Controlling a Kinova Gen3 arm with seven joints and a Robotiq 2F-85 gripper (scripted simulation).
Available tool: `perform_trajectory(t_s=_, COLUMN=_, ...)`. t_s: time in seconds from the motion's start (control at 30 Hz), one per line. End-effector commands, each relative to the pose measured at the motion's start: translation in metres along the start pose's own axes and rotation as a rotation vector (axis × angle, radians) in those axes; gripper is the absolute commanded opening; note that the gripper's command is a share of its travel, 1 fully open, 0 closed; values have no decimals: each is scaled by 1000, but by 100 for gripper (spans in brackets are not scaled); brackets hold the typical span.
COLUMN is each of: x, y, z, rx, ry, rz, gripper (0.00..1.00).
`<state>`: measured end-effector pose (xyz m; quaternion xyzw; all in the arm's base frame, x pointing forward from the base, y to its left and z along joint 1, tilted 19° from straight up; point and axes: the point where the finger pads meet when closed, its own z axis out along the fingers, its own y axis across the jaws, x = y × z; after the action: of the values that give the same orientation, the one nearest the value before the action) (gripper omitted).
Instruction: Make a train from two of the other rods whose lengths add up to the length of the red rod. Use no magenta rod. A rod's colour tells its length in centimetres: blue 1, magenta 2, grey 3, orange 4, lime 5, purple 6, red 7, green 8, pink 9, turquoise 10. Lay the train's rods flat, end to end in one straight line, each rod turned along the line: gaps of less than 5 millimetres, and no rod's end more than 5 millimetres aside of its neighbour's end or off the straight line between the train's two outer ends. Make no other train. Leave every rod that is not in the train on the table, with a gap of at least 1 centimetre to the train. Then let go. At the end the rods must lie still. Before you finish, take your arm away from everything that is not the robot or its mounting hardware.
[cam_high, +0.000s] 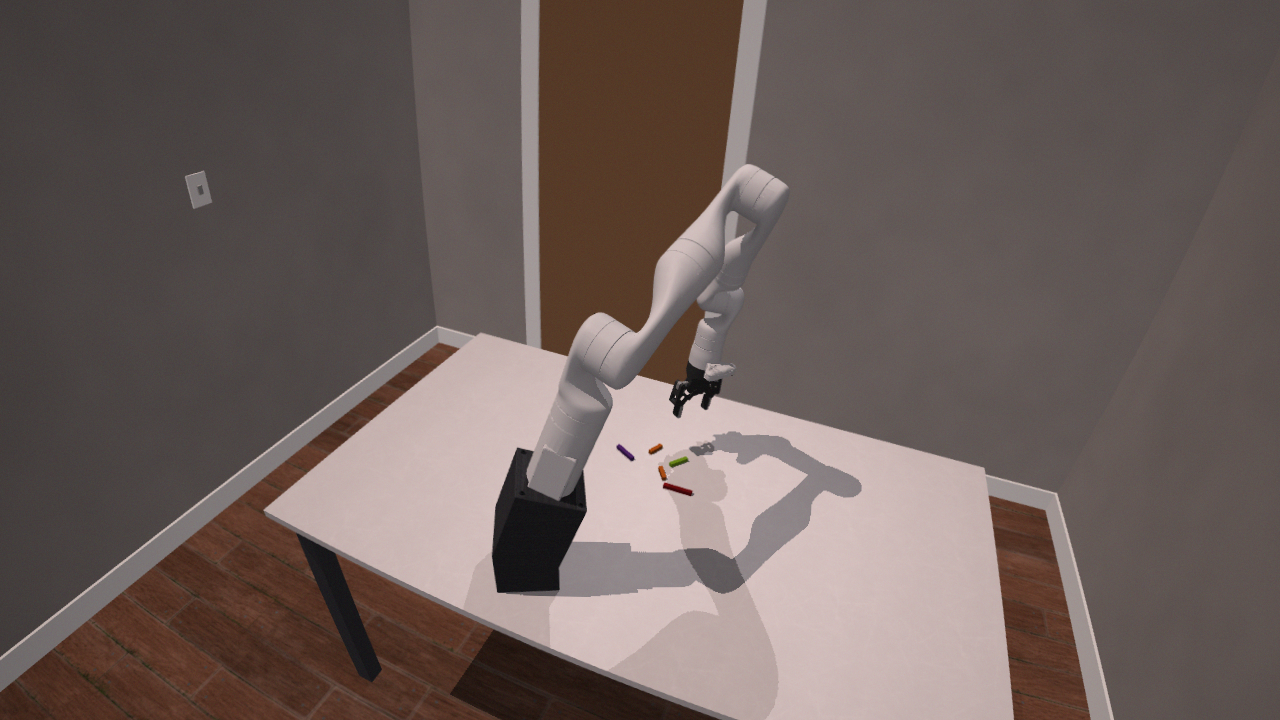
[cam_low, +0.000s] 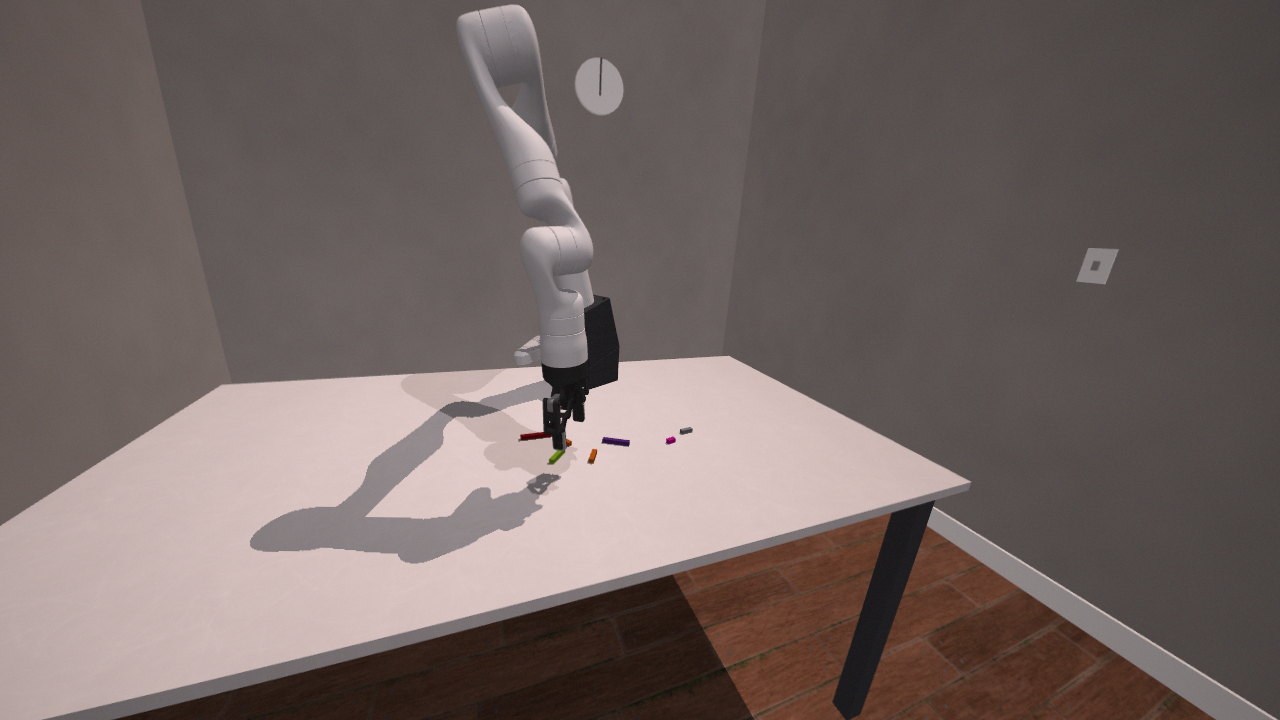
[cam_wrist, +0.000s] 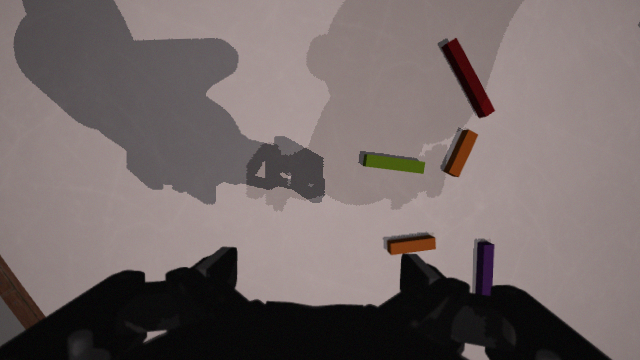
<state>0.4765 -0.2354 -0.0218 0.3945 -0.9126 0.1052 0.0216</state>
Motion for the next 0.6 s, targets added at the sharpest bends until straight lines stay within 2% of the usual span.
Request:
perform_trajectory(t_s=0.0, x=-3, y=1, z=-1, rx=1, ry=-1, rz=-5, gripper=100)
perform_trajectory(t_s=0.07, x=1, y=6, z=5, rx=13, ry=10, rz=-35, gripper=100)
perform_trajectory(t_s=0.57, x=4, y=11, z=10, rx=24, ry=21, rz=-65, gripper=100)
